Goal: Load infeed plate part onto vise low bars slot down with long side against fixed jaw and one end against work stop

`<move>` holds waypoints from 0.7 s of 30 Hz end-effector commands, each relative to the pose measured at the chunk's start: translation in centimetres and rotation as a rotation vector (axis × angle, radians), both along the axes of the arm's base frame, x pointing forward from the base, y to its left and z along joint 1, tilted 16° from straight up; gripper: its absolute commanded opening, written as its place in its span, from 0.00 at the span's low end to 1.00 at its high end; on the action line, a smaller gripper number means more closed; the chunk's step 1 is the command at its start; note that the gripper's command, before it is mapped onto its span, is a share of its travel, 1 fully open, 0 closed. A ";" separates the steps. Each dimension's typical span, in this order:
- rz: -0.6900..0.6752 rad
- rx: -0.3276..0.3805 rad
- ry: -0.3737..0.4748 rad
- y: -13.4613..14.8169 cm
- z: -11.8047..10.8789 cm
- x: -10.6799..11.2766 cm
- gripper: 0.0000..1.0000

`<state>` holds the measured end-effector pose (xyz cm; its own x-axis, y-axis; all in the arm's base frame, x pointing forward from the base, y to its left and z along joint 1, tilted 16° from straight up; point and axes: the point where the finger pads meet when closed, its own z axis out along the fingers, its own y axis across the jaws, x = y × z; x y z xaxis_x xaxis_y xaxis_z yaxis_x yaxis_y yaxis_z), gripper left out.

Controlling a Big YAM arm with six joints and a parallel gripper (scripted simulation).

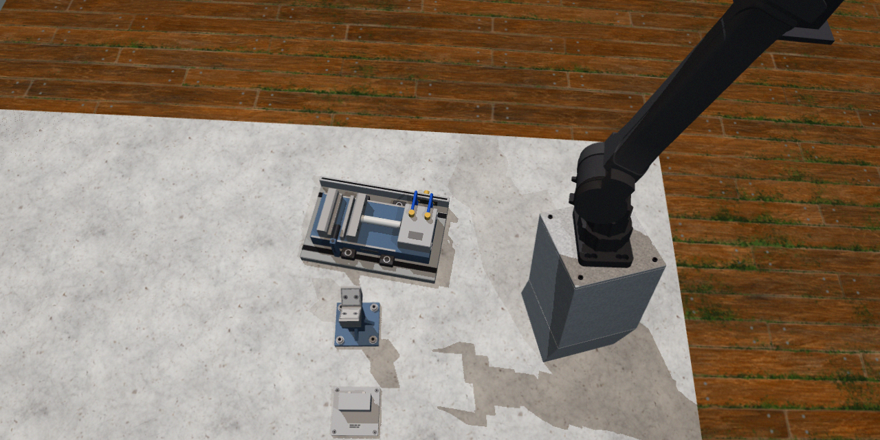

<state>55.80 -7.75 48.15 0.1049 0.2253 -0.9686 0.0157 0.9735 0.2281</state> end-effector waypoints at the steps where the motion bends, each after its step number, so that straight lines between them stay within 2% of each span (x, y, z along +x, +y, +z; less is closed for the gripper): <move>1: 0.020 -0.180 0.064 5.6 1.6 -2.8 1.00; 2: 0.017 -0.181 0.040 5.6 3.1 -2.8 1.00; 3: 0.032 -0.233 0.072 8.0 2.8 -4.3 1.00; 5: 0.053 -0.292 0.104 9.7 3.0 -2.8 1.00; 6: 0.068 -0.317 0.154 10.5 0.8 -1.5 1.00; 8: 0.087 -0.349 0.213 11.4 -1.8 -0.1 1.00; 11: 0.091 -0.356 0.226 11.6 -2.4 0.2 1.00; 12: 0.121 -0.398 0.316 12.7 -7.1 0.7 1.00; 13: 0.133 -0.414 0.351 13.1 -8.9 0.9 1.00; 14: 0.143 -0.427 0.378 13.4 -10.3 0.9 1.00; 15: 0.166 -0.479 0.393 14.9 -10.1 2.3 1.00; 16: 0.172 -0.494 0.397 15.4 -10.0 2.7 1.00; 17: 0.200 -0.537 0.446 16.5 -12.4 3.2 1.00; 18: 0.218 -0.566 0.476 17.2 -13.8 3.4 1.00; 19: 0.218 -0.566 0.476 17.2 -13.8 3.4 1.00; 20: 0.257 -0.626 0.538 18.7 -16.9 3.8 1.00; 21: 0.267 -0.640 0.552 19.1 -17.5 3.8 1.00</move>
<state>58.13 8.81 30.57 -0.3968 -0.3093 -0.8642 -0.2072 0.9474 -0.2439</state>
